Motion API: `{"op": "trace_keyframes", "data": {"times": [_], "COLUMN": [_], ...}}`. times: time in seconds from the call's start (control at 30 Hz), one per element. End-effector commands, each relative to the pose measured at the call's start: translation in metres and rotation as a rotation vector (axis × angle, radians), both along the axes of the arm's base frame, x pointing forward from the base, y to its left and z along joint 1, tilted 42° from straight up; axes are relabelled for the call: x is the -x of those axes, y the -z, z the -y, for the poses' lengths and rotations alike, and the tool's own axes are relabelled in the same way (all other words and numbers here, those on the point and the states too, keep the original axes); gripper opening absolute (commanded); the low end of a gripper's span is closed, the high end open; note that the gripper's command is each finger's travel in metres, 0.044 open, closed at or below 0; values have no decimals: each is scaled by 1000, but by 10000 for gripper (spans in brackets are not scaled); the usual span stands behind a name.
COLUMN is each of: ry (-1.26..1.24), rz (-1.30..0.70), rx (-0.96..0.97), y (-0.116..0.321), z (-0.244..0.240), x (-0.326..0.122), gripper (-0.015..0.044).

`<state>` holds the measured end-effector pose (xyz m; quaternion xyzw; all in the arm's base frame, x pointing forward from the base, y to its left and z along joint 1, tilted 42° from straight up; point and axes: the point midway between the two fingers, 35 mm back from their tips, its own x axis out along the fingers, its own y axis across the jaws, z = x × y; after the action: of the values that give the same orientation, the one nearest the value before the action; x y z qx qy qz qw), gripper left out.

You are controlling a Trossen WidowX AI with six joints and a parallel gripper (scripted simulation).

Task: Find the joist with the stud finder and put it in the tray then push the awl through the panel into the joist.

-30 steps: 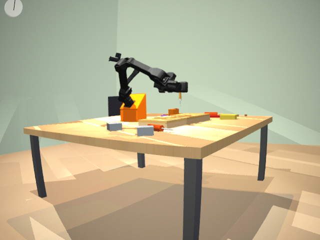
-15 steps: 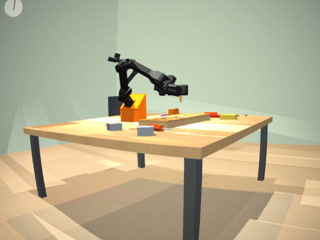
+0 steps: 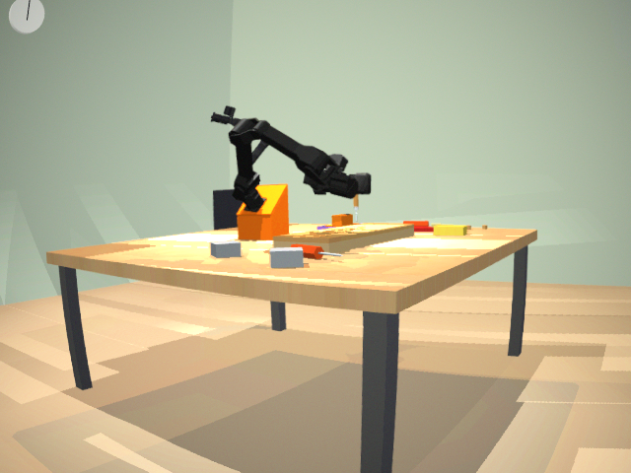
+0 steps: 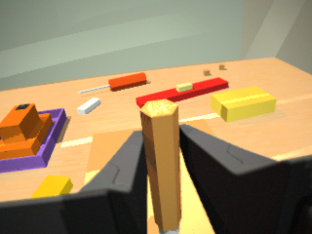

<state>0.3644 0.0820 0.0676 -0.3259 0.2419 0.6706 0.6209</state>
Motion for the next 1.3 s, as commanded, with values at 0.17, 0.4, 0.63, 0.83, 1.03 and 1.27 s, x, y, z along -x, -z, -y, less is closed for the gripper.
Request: {"op": "trace_keyframes", "data": {"times": [0.17,0.4,0.63,0.83,1.03,1.27], "ry": [-2,-2,-2,-2,-2,-1], "rz": [-1,-1,-1,-1,-1,-1], "rx": [-4,-4,-4,-4,-4,-9], "y": [9,18,26,27,27,26], "z": [7,15,22,23,23,22], "x": [-2,-3,-4,-4,-4,-4], "gripper": [0,0,0,0,0,0]}}
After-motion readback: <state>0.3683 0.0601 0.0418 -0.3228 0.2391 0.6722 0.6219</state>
